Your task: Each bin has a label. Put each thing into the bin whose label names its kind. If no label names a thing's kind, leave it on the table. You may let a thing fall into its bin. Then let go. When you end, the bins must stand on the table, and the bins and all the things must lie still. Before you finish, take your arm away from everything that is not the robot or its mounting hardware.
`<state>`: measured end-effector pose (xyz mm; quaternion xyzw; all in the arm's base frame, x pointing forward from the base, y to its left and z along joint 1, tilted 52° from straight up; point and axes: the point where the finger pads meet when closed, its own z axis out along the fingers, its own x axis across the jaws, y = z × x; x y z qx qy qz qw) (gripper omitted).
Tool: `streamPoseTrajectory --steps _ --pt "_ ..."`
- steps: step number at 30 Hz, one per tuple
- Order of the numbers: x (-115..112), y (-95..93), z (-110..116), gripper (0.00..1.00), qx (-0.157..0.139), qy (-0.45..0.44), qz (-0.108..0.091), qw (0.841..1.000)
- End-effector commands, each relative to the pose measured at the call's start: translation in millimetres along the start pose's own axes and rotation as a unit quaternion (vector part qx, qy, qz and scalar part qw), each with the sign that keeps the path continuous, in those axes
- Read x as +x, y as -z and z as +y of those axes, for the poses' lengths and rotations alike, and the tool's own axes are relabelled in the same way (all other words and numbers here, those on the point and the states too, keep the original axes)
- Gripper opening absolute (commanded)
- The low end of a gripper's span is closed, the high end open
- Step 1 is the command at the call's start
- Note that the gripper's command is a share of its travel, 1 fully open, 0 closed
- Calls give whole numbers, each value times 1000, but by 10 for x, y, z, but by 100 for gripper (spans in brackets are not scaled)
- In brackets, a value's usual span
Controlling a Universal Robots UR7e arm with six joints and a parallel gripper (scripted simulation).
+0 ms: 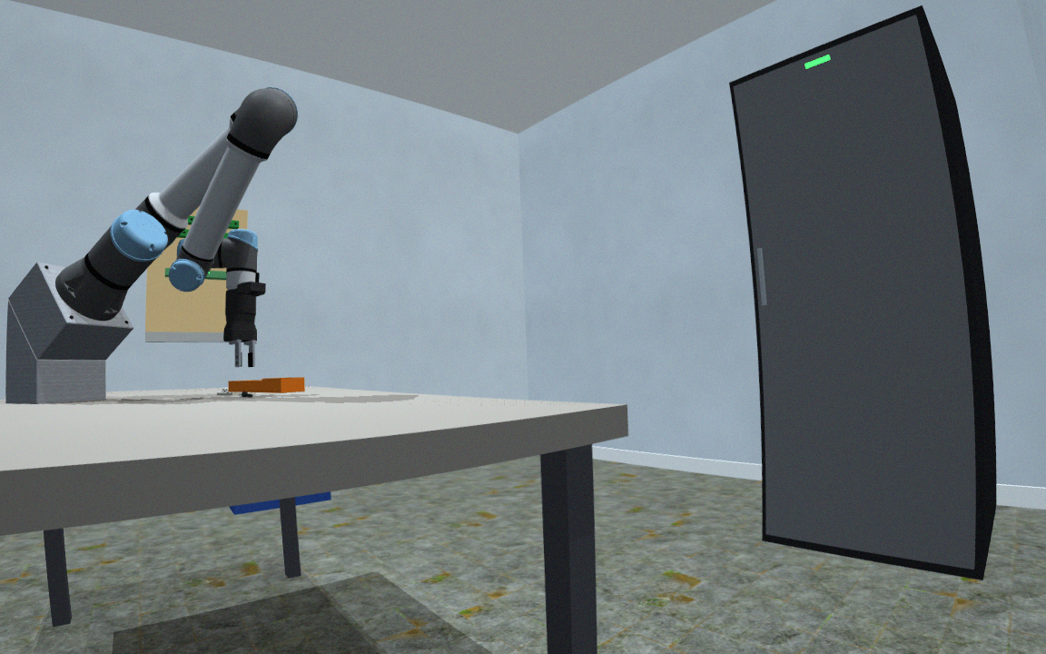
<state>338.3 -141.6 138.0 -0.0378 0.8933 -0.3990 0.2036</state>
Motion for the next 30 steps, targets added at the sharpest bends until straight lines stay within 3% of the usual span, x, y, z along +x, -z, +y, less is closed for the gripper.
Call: streamPoseTrajectory --steps 1,26,30 --pt "275 -13 -387 62 -18 11 -13 1000" --pt "275 -13 -387 62 -18 11 -13 1000" --pt "257 -12 -381 62 -12 77 -11 997"
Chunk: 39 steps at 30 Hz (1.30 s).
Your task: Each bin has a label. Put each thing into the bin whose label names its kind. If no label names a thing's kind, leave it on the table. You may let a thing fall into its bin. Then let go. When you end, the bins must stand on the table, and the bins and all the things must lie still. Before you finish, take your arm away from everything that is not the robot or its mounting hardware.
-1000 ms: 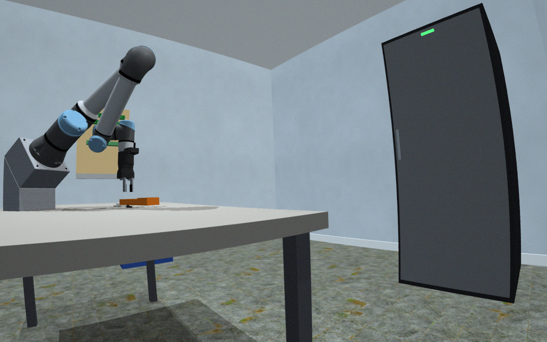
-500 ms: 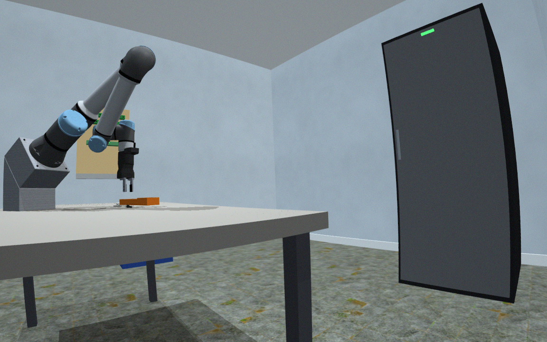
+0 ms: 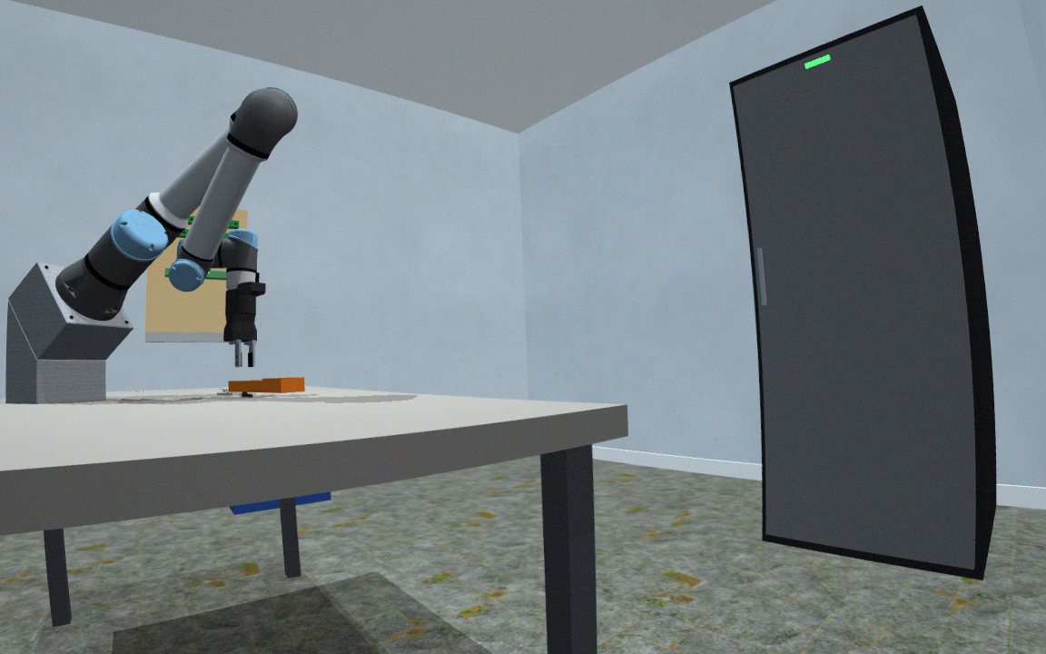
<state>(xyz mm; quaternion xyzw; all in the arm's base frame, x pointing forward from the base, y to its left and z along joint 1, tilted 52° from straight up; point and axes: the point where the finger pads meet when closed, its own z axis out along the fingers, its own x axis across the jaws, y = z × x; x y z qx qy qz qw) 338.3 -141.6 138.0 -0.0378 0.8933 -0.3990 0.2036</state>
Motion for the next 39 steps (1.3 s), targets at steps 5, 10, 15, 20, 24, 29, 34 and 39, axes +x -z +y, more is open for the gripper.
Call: streamPoseTrajectory --steps 5,10,15,20,24,29,34,39 --pt "261 -11 -388 62 -5 78 -6 997" --pt "262 -11 -389 62 -3 78 -5 997" --pt "263 -12 -390 62 -2 78 -4 997" --pt "263 -12 -391 62 -1 78 -3 997" --pt "263 -12 -392 62 -1 78 -3 997" --pt "263 -12 -392 62 0 78 -3 997" --pt "263 -12 -393 62 0 78 -3 997" --pt "263 -12 -393 62 0 78 -3 997"
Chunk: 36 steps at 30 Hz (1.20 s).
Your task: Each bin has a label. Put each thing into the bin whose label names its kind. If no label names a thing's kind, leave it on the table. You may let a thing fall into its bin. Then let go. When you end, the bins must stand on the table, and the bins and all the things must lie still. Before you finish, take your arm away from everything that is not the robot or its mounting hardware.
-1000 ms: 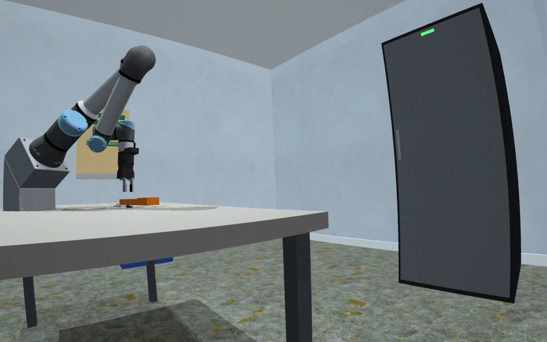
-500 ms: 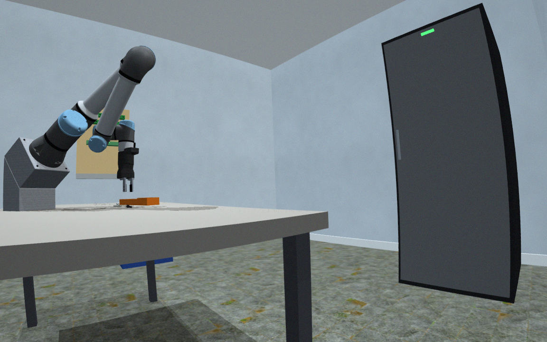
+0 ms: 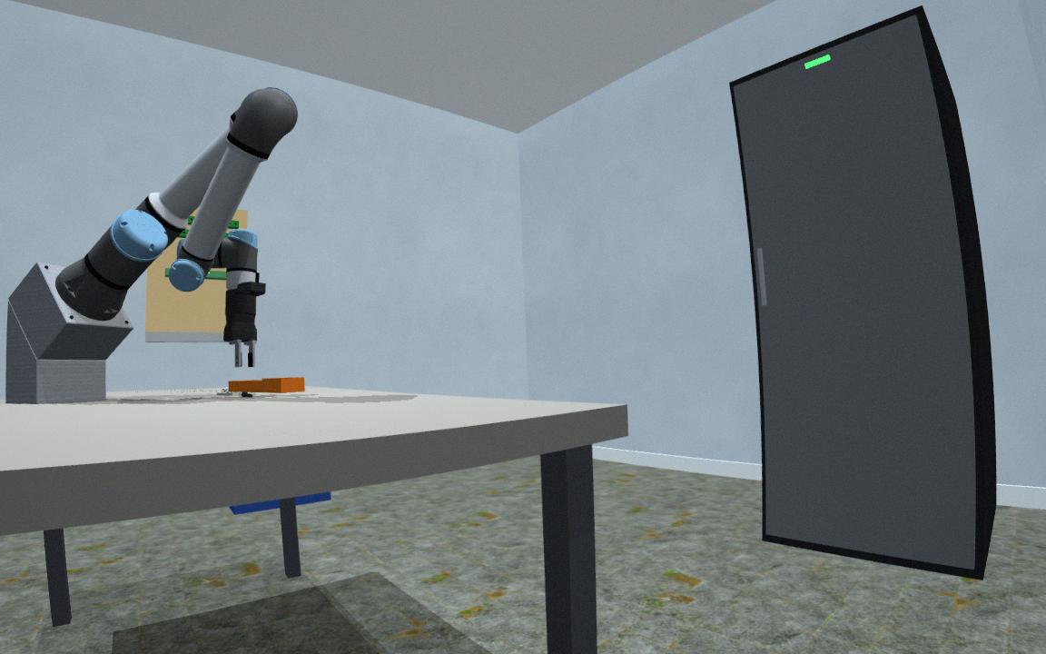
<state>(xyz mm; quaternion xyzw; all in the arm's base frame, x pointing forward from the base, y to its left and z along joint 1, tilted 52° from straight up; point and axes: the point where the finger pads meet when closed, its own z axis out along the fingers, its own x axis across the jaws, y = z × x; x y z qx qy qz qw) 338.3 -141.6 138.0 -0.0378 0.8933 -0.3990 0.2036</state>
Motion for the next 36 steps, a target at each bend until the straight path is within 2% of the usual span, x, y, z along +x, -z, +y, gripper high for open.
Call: streamPoseTrajectory --steps 1,27,28,36 --pt "263 -12 -393 62 0 78 -2 997" --pt "264 -10 -393 62 1 78 -2 997" --pt "313 -12 -415 62 -1 -79 1 997" --pt "313 -12 -415 62 -1 -79 1 997"
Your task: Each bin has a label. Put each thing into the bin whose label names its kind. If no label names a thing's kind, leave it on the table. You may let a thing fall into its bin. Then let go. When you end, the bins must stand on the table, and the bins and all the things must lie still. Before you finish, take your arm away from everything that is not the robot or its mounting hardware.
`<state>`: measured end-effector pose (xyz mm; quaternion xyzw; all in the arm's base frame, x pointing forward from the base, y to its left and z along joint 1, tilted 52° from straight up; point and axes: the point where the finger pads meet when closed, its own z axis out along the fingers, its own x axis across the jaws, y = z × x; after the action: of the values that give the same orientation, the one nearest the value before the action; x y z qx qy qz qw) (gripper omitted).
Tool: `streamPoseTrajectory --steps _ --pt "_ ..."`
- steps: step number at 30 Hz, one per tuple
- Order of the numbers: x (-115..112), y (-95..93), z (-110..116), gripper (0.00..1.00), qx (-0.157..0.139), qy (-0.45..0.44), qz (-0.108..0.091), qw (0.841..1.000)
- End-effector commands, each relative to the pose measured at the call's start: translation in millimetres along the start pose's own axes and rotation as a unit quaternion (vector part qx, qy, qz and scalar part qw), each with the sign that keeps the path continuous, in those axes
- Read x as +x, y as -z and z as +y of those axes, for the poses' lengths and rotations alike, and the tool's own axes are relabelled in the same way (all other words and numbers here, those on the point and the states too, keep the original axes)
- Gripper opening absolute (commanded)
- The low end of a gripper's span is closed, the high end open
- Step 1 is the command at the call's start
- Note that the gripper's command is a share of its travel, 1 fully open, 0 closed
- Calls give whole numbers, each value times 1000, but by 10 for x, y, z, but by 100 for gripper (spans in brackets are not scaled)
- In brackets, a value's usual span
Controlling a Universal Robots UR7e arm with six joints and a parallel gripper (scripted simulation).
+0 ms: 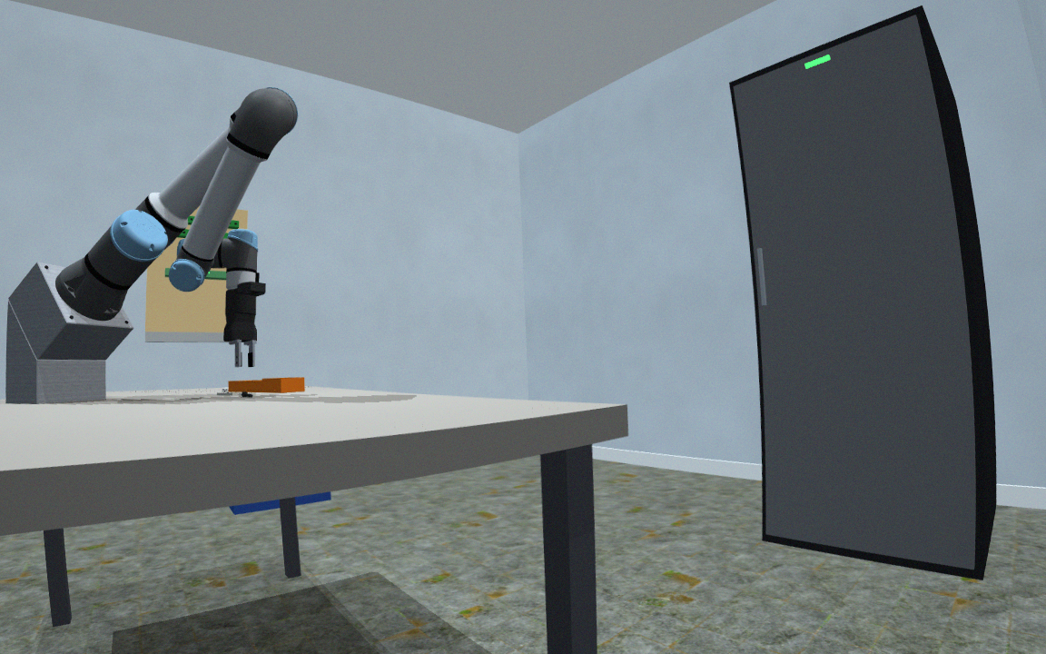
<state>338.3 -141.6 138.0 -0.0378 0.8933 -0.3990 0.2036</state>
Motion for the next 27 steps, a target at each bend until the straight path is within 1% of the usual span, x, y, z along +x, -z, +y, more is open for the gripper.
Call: streamPoseTrajectory --steps 1,26,27 --pt "313 -12 -415 62 -1 -79 1 997" --pt "313 -12 -415 62 -1 -79 1 997" --pt "47 2 -75 62 -1 -26 1 1000"
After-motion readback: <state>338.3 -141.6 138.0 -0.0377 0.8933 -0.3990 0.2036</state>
